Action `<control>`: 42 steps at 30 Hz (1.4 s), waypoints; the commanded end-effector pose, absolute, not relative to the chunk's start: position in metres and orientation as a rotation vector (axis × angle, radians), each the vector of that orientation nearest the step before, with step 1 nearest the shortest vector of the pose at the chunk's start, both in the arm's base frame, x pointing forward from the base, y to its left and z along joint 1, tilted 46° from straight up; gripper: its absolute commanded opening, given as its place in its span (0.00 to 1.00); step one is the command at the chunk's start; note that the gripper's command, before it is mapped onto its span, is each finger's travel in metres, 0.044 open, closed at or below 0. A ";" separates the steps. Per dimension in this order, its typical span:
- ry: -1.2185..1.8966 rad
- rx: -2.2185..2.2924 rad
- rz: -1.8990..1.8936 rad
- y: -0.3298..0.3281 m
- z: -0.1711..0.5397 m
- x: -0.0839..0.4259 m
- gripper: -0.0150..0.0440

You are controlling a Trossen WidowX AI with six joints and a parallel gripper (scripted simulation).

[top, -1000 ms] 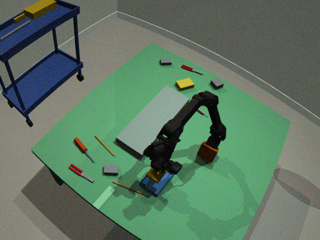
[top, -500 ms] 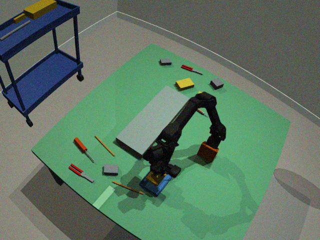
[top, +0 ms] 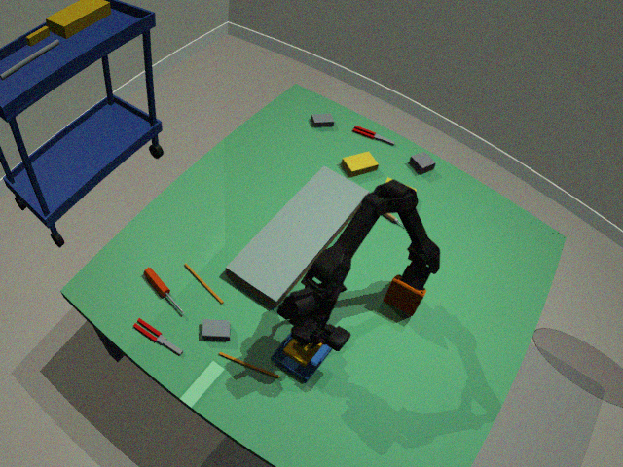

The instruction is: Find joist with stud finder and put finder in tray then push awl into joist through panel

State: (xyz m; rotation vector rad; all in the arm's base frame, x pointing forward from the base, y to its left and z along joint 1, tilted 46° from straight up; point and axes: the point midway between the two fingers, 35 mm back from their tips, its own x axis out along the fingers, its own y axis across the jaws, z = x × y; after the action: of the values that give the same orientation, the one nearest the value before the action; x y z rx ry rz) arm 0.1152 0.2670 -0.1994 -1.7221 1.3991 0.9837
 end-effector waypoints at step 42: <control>1.401 -1.725 0.984 0.270 -0.198 0.115 1.00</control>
State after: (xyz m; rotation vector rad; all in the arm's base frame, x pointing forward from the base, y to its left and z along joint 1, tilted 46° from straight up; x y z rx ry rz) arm 0.1174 0.2439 -0.2157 -1.7437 1.4233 0.9729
